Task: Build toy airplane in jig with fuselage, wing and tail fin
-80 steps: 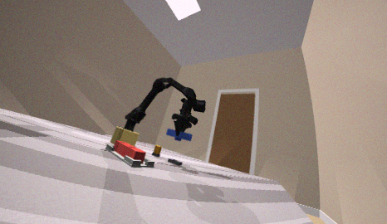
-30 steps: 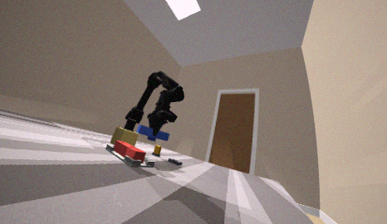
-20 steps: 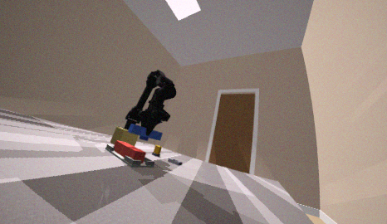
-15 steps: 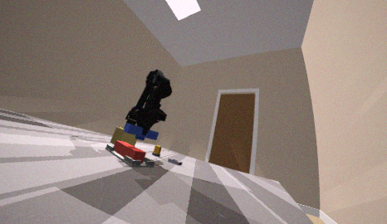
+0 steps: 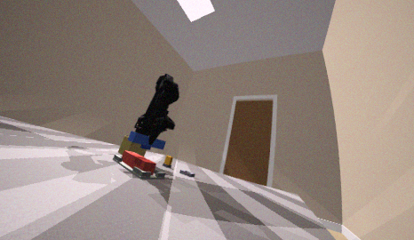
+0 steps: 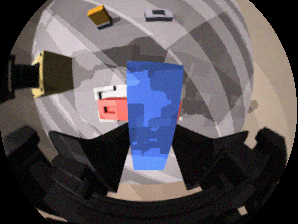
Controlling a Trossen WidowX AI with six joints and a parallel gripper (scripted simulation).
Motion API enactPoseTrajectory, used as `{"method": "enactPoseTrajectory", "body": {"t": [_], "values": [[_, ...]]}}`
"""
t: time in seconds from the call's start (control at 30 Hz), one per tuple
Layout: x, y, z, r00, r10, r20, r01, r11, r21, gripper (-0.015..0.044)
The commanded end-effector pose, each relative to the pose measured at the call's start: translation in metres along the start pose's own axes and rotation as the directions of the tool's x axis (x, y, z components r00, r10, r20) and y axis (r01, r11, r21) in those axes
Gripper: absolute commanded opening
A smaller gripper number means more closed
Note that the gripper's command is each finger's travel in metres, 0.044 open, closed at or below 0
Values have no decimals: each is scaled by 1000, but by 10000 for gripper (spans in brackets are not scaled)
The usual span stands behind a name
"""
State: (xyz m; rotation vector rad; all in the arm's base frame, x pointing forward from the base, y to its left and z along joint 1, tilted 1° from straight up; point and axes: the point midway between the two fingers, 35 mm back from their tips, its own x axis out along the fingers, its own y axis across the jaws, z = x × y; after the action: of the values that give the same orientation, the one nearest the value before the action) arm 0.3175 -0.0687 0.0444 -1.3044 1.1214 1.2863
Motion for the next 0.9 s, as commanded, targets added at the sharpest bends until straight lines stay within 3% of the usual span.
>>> {"method": "enactPoseTrajectory", "body": {"t": [0.0,0.87], "values": [[-2,-1,0,1000,-9,-1,9,1000,-7,196],[17,-3,-1,1000,-9,-1,9,1000,-7,196]]}}
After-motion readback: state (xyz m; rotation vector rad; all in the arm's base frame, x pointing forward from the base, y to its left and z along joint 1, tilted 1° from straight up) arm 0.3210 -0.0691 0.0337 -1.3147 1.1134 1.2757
